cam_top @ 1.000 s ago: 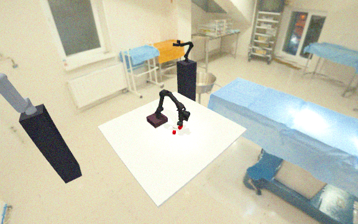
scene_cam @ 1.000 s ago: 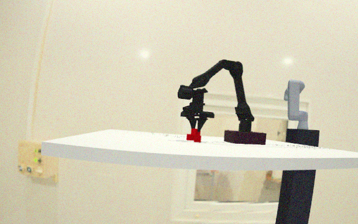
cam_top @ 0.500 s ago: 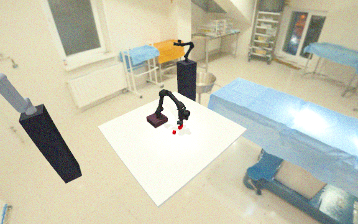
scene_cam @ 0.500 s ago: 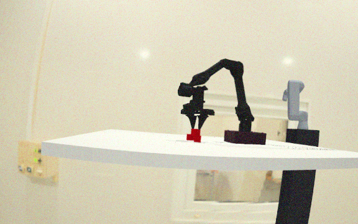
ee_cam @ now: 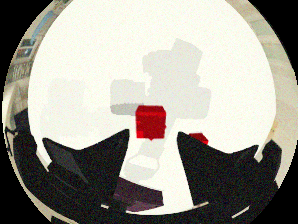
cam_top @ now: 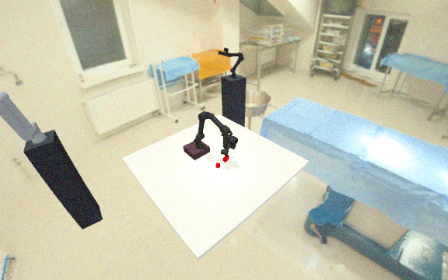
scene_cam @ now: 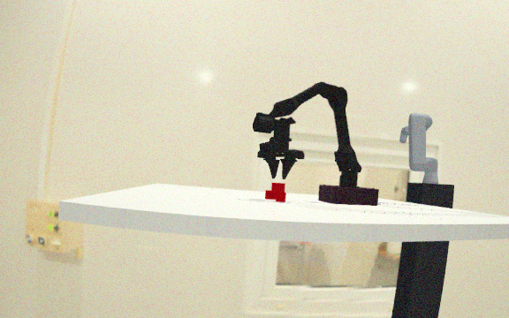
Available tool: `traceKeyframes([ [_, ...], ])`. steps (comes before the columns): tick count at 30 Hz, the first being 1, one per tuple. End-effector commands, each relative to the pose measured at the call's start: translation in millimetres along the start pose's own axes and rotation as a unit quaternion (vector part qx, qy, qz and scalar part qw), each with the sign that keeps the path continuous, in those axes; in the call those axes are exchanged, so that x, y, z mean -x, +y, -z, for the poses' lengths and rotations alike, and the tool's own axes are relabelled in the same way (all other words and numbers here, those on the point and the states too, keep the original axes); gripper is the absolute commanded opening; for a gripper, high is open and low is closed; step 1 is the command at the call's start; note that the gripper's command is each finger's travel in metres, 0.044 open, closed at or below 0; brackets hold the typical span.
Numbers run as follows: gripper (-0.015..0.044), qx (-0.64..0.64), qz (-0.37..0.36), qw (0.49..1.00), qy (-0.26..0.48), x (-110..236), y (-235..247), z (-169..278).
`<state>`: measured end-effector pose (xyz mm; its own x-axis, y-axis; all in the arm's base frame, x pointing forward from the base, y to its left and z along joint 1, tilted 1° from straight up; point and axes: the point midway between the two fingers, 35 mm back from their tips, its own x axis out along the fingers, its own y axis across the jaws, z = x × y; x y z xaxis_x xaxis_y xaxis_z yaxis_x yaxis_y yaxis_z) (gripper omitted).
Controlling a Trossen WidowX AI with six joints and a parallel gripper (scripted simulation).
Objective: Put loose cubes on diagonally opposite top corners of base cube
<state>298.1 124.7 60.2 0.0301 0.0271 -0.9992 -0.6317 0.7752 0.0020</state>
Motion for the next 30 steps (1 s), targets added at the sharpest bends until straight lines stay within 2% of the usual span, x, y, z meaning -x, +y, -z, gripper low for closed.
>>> traceKeyframes([
  [1,0.0265,-0.098,0.003,0.995,-0.001,7,-17,6],
  [5,0.0265,-0.236,0.006,0.972,-0.002,16,-37,16],
  [10,0.0265,-0.399,0.007,0.917,-0.003,26,-59,29],
  [21,0.0265,-0.689,0.007,0.725,-0.002,46,-95,59],
  [30,0.0265,-0.693,0.007,0.721,-0.002,46,-96,59],
])
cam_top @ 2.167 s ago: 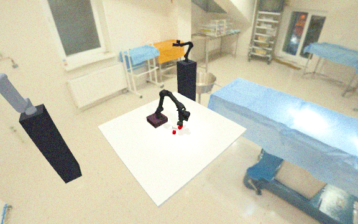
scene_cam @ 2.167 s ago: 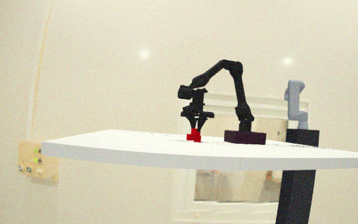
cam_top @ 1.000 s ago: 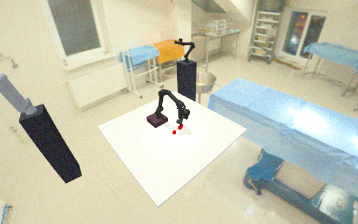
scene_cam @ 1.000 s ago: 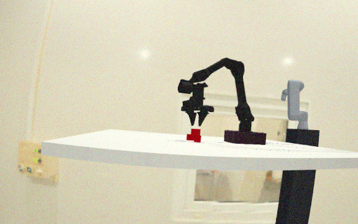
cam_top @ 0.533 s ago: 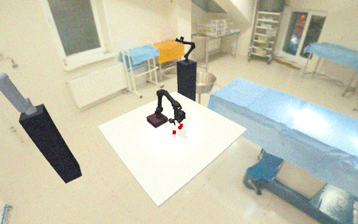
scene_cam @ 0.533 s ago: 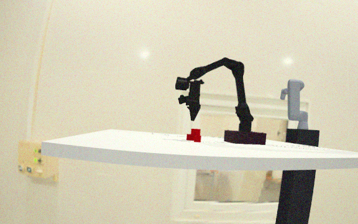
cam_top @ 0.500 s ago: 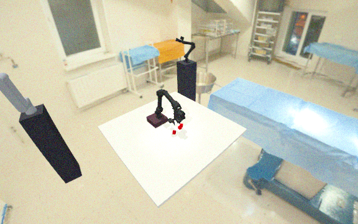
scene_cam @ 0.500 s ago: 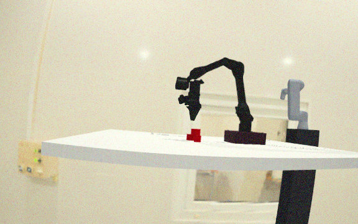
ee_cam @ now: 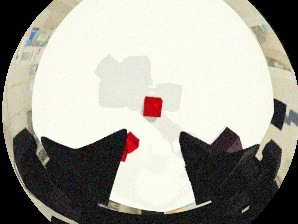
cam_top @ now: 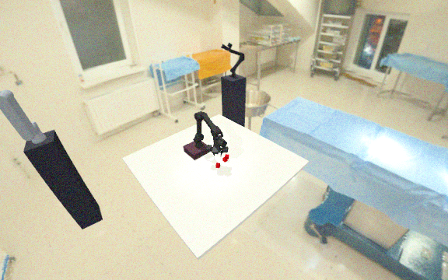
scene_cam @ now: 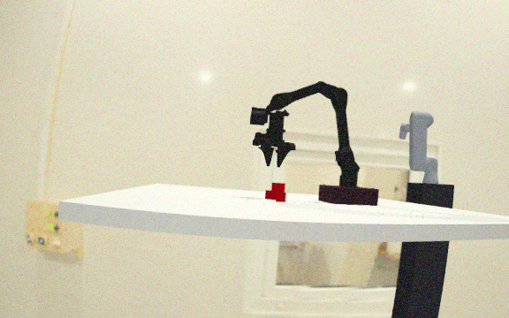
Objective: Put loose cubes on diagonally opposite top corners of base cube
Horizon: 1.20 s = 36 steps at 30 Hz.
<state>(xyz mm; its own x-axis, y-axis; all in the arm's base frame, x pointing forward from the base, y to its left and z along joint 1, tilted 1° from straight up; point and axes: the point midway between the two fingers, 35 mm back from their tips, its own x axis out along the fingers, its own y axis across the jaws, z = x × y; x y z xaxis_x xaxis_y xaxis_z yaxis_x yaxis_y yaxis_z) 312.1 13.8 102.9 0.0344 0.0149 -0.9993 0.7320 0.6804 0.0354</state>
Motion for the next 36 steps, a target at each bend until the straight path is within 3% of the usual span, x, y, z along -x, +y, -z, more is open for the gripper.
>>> traceKeyframes([
  [1,0.0265,-0.013,0.001,1.0,0.0,-1,-2,-1],
  [9,0.0265,-0.013,0.001,1.0,0.0,-60,-2,-1],
  [36,0.0265,-0.013,0.001,1.0,0.0,-99,-2,-1],
])
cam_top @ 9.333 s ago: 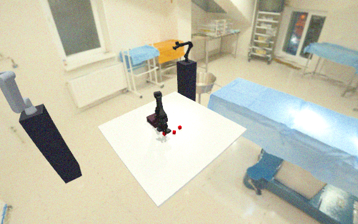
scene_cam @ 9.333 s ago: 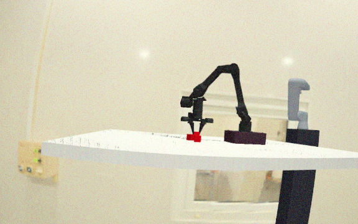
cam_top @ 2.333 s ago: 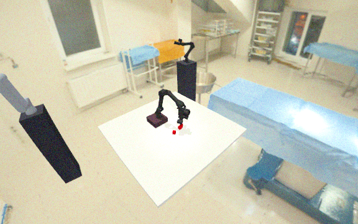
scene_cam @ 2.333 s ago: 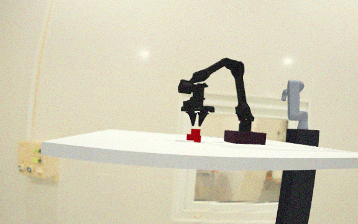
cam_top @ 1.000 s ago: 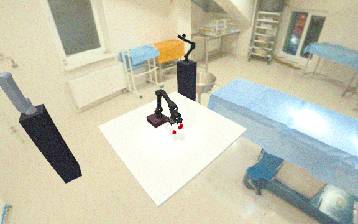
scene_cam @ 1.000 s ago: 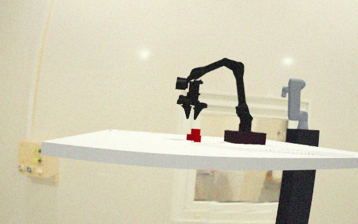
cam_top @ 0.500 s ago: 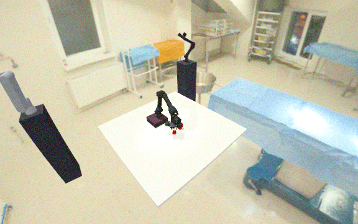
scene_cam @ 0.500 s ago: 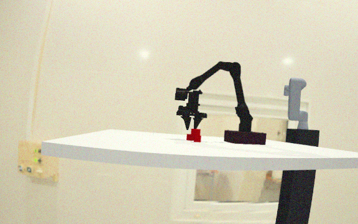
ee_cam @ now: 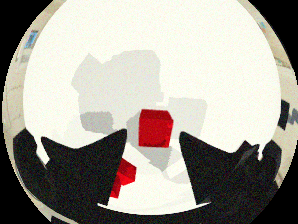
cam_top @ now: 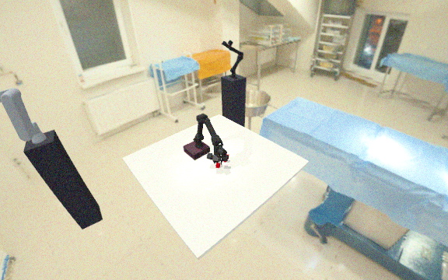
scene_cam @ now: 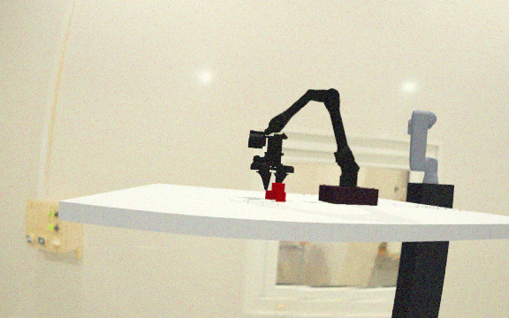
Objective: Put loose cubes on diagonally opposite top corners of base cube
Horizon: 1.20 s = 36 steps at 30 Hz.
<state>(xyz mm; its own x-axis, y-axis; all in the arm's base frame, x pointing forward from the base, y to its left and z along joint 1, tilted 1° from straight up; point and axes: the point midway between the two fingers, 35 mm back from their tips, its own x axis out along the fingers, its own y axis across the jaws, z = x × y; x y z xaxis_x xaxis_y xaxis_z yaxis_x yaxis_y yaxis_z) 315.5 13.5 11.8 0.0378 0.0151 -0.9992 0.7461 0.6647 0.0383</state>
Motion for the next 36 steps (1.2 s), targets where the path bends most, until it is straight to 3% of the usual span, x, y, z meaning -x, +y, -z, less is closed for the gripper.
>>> traceKeyframes([
  [1,0.0265,-0.002,0.003,1.0,0.001,-9,-1,1],
  [8,0.0265,-0.002,0.003,1.0,0.001,-18,-2,1],
  [14,0.0107,-0.002,0.003,1.0,0.001,-18,-2,1],
  [36,0.0105,-0.002,0.003,1.0,0.001,36,3,-3],
])
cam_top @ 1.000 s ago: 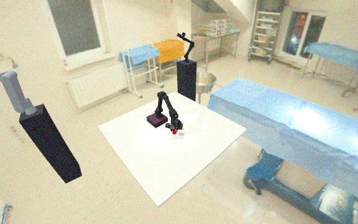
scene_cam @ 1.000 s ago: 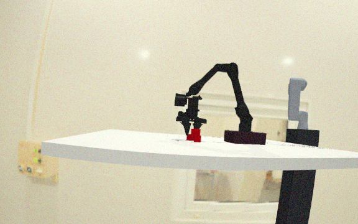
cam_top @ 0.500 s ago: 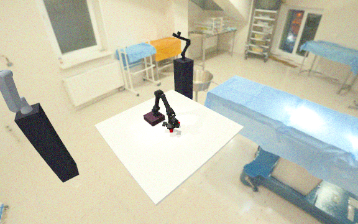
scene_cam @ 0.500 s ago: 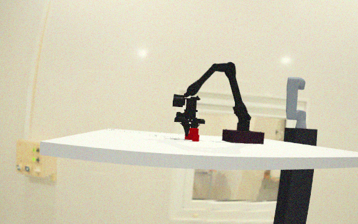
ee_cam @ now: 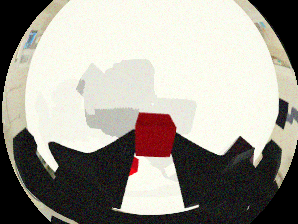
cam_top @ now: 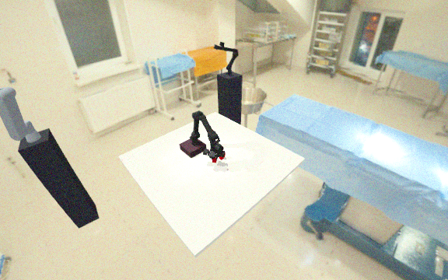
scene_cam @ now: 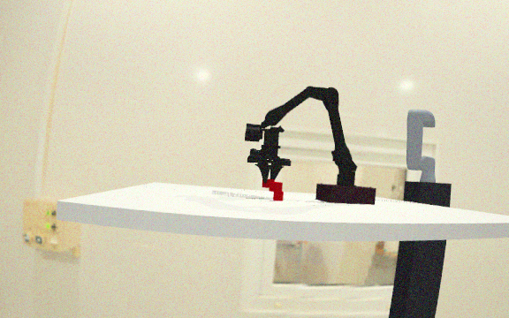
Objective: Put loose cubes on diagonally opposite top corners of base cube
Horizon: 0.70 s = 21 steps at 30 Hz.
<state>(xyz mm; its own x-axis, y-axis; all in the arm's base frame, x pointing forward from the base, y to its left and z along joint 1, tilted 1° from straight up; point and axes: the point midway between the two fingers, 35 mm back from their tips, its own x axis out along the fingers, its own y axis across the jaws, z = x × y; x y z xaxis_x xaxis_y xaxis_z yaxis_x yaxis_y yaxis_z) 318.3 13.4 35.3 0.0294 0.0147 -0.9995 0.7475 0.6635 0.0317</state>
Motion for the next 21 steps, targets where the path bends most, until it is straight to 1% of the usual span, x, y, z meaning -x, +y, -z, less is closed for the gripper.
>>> traceKeyframes([
  [1,0.0105,-0.002,-0.001,1.0,-0.002,16,0,-1],
  [17,0.0105,-0.002,-0.001,1.0,-0.002,67,-3,3],
  [21,0.0105,0.002,-0.001,1.0,-0.002,69,-4,3],
])
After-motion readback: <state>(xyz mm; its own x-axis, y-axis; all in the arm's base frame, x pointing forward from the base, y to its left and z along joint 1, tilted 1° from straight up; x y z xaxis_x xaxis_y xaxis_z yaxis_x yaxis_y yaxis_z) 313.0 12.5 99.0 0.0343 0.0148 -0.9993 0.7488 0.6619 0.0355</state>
